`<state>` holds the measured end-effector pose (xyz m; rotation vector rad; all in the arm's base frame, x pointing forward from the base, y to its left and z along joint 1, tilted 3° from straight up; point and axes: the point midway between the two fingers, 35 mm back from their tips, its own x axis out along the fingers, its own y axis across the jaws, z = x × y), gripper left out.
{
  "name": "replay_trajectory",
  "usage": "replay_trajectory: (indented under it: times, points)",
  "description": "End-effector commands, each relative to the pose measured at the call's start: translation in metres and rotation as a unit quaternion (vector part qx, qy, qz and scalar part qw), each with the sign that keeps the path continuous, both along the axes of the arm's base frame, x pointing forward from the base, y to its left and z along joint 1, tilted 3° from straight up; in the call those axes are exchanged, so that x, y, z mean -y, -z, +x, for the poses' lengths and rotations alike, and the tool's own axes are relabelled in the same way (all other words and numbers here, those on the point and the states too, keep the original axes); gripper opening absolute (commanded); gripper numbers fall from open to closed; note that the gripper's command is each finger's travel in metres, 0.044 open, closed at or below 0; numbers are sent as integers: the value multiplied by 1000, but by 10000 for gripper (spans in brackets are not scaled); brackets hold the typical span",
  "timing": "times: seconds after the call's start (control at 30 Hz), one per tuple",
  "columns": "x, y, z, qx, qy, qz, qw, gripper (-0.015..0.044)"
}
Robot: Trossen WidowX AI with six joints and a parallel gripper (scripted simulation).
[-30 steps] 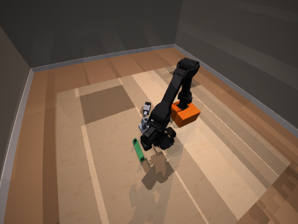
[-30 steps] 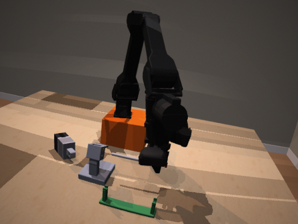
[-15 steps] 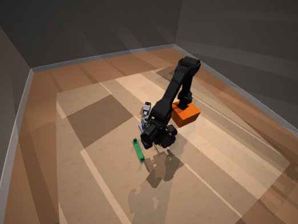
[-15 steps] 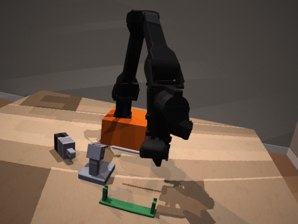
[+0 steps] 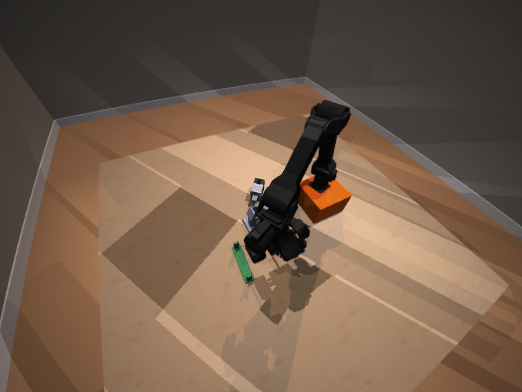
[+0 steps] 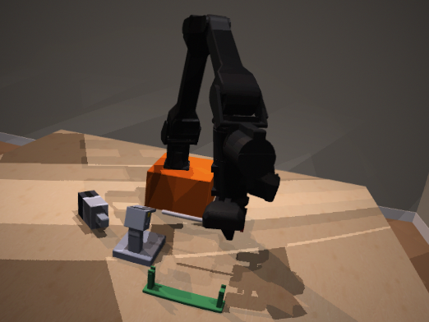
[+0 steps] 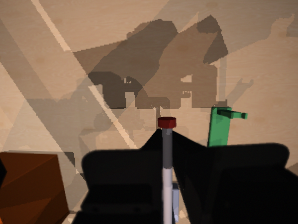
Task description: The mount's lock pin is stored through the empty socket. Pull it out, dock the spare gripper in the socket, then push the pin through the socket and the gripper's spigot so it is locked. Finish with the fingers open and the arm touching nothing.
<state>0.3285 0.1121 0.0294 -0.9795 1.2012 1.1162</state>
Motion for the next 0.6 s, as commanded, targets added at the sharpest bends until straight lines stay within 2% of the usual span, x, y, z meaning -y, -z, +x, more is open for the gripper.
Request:
replay_trajectory:
  times: [0.0,0.57]
  points:
    - [-3,-5,13,4,4,1,1000,0]
    - [-17,-13,64,6,15,2,1000,0]
